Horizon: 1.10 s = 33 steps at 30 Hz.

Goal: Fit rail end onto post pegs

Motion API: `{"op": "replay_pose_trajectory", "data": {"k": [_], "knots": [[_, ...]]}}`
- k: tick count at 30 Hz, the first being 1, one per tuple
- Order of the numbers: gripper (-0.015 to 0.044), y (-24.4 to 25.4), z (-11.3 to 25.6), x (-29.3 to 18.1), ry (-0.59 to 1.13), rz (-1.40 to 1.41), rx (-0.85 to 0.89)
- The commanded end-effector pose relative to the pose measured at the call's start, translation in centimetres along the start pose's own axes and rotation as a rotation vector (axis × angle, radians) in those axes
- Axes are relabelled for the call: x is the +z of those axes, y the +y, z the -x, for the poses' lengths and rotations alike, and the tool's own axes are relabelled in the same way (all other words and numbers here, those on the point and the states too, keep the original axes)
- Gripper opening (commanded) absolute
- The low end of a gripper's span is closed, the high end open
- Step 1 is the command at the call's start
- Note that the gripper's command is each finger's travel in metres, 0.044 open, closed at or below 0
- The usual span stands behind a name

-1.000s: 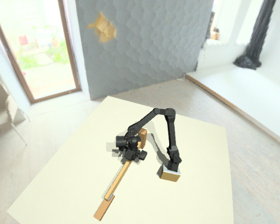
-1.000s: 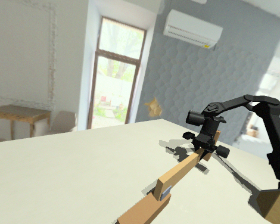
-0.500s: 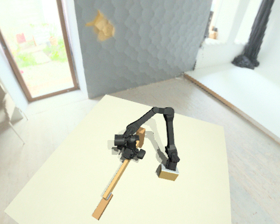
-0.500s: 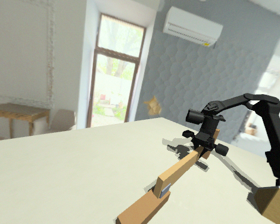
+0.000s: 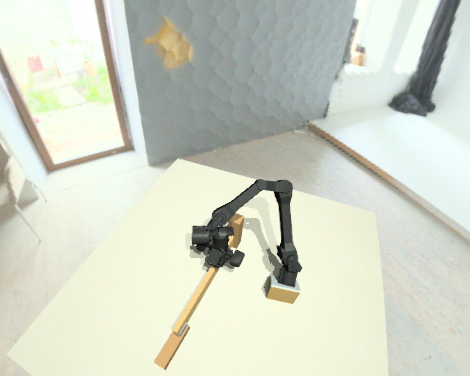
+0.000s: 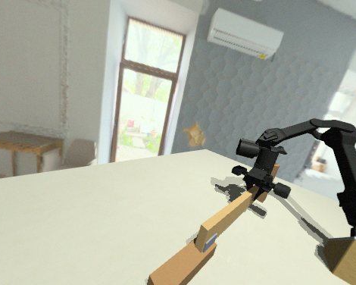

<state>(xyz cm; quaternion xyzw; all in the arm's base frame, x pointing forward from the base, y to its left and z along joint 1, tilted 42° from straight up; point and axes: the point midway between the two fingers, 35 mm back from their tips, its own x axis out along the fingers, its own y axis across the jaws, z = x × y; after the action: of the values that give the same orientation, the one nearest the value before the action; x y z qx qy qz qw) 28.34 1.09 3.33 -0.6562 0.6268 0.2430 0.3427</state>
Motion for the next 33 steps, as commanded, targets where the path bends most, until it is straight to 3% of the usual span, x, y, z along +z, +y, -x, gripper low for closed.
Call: {"op": "replay_pose_trajectory", "data": {"k": [1, 33], "knots": [[0.0000, -0.09, 0.17, 0.03, 0.006, 0.002, -0.006], [0.0000, -0.09, 0.08, 0.06, 0.006, 0.002, -0.006]]}}
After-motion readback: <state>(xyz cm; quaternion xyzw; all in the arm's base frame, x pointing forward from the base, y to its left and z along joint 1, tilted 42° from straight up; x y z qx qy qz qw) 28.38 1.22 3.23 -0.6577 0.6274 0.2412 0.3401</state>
